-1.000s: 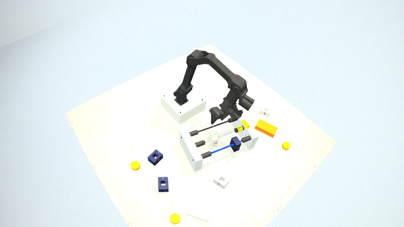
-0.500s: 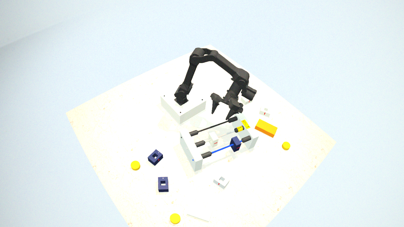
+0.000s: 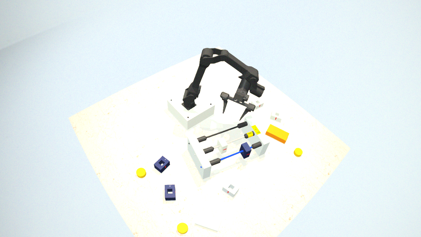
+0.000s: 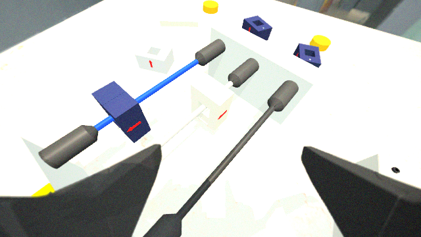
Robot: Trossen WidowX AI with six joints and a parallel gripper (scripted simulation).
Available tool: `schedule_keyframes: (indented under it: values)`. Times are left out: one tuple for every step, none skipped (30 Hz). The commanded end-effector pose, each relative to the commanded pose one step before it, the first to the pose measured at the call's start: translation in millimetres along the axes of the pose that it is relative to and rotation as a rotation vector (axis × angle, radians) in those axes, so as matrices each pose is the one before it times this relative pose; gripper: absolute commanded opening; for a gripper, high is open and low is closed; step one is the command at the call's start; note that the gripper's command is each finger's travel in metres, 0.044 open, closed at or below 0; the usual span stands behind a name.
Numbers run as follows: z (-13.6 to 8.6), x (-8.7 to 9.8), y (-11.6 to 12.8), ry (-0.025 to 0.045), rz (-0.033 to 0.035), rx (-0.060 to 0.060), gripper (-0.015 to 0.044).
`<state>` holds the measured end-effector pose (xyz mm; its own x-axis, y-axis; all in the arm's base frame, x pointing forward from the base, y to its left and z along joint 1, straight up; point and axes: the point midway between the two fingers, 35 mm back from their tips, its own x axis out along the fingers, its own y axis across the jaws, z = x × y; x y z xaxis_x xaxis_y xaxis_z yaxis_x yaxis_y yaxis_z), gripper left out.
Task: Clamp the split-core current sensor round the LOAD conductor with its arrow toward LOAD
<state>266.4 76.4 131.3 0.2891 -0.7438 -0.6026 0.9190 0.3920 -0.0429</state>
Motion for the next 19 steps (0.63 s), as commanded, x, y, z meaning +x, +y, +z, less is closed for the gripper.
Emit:
schedule_keyframes:
  values:
    - [1.37,1.68,0.34,0.00783,-0.00740,-0.0037,0.0440]
    - [0.00,0.00,0.00,0.00000,0.00000,0.0000,0.0440]
    - [0.00,0.00,0.00,0.00000,0.00000,0.0000,0.0440]
    - [0.00,0.00,0.00,0.00000,0.00000,0.0000,0.0440]
    - [0.00,0.00,0.00,0.00000,0.00000,0.0000,0.0440]
    - [0.00,0.00,0.00,0.00000,0.00000,0.0000,0.0440]
    - [0.00,0.00,0.00,0.00000,0.00000,0.0000,0.0440]
    - [0.00,0.00,0.00,0.00000,0.00000,0.0000,0.0440]
    - [0.00,0.00,0.00,0.00000,0.00000,0.0000,0.0440]
    - [0.00,0.00,0.00,0.00000,0.00000,0.0000,0.0440]
    - [0.00,0.00,0.00,0.00000,0.00000,0.0000,0.0440]
    - [0.00,0.00,0.00,0.00000,0.00000,0.0000,0.0440]
    - [0.00,0.00,0.00,0.00000,0.00000,0.0000,0.0440]
    - [0.24,0.71,-0.05,0.00443,-0.00377,-0.0124,0.0440]
    - [0.74,2.11,-0.14,0.01364,-0.01078,-0.0371,0.0440]
    - [1.27,3.45,-0.23,0.02382,-0.01610,-0.0617,0.0440]
    - [1.61,4.04,-0.29,0.03025,-0.01622,-0.0741,0.0440]
    - [1.72,3.90,-0.33,0.03150,-0.01257,-0.0739,0.0440]
    - [-6.15,-8.05,0.14,-0.06557,0.02775,0.1293,0.0440]
